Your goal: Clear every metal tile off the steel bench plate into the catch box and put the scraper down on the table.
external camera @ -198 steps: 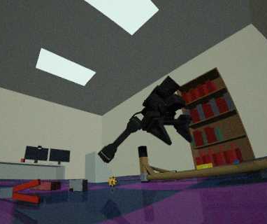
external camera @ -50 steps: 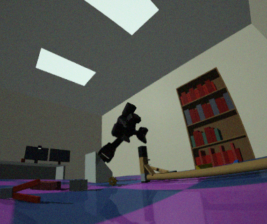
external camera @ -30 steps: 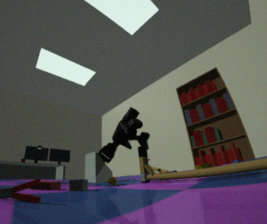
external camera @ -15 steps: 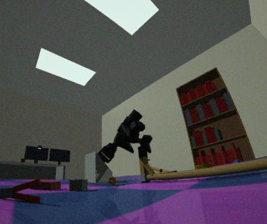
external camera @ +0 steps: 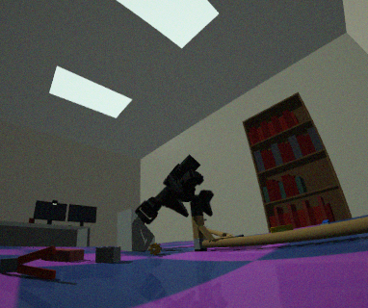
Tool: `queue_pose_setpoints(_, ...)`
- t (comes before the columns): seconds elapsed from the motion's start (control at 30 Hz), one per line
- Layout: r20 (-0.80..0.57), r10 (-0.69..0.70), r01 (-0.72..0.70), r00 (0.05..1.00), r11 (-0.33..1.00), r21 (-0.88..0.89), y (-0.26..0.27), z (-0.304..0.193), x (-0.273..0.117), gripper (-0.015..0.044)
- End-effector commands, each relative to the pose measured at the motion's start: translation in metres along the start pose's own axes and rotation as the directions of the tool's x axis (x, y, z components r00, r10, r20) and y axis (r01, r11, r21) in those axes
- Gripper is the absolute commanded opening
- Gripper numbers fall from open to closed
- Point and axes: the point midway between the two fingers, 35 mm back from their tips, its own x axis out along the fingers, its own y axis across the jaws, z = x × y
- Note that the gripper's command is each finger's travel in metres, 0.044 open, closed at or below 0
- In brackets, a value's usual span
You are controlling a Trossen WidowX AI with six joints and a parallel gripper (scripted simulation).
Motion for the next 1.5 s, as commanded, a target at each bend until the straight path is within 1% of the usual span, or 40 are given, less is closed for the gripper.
queue_pose_setpoints(0.0, 0.002, -0.003, 0.003, 1.000, 1.000, 0.004, 0.000, -0.001, 0.007, 0.0440)
queue_pose_setpoints(0.17, 0.004, 0.000, 0.000, 1.000, 1.000, 0.005, 0.000, -0.002, 0.014, 0.0440)
queue_pose_setpoints(0.2, 0.001, 0.003, -0.003, 1.000, 1.000, 0.001, 0.001, -0.001, 0.010, 0.0414)
queue_pose_setpoints(0.6, 0.001, 0.003, -0.003, 1.000, 1.000, 0.001, 0.001, -0.001, 0.010, 0.0099)
queue_pose_setpoints(0.8, 0.001, 0.003, -0.003, 1.000, 1.000, 0.001, 0.001, -0.001, 0.010, 0.0059)
queue_pose_setpoints(0.87, 0.002, 0.003, -0.003, 1.000, 1.000, 0.001, 0.001, -0.001, 0.010, 0.0006)
queue_pose_setpoints(0.9, 0.002, 0.003, -0.003, 1.000, 1.000, 0.001, 0.001, -0.001, 0.009, 0.0000)
queue_pose_setpoints(1.47, 0.002, 0.015, -0.015, 1.000, 1.000, -0.017, 0.015, 0.001, 0.009, 0.0000)
